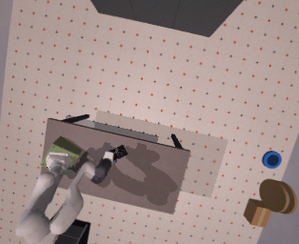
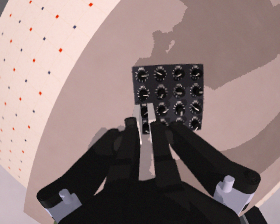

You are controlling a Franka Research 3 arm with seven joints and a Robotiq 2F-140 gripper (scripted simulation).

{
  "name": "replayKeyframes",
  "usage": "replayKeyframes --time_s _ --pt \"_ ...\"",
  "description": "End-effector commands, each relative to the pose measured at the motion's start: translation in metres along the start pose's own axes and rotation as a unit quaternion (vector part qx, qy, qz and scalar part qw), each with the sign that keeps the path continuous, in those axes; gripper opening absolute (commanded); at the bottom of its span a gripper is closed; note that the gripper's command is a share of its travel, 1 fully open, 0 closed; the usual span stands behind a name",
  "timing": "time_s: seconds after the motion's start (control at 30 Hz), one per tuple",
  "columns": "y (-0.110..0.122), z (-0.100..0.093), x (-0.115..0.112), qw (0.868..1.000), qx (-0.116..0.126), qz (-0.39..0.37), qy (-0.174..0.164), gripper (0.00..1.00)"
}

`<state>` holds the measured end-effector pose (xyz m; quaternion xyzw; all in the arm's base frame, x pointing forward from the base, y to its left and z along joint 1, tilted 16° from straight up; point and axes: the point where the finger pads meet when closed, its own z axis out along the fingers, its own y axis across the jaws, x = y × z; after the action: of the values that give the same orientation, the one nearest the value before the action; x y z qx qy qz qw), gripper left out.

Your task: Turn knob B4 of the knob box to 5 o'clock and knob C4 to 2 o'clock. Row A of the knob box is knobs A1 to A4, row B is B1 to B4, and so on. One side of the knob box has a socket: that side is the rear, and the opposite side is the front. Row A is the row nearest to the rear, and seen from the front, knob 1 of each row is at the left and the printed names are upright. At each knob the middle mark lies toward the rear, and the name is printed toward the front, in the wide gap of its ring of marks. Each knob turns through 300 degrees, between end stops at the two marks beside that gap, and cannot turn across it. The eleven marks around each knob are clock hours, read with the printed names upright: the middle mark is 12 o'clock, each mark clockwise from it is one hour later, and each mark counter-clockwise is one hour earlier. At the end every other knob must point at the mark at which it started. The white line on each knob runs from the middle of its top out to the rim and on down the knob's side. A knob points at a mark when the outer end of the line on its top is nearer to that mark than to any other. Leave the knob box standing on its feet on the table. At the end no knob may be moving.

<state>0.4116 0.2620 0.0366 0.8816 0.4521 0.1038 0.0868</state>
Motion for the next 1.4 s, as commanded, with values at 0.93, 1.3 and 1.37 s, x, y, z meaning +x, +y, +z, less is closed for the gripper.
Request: replayKeyframes --time_s 0.93,1.3,1.37 --pt "-0.0004 0.0001 0.0011 1.000 0.000 0.014 0.001 0.05" --pt "-0.0004 0.0001 0.0011 0.999 0.001 0.050 0.001 0.05" --pt "-0.0004 0.0001 0.0011 0.998 0.001 0.062 0.001 0.05"
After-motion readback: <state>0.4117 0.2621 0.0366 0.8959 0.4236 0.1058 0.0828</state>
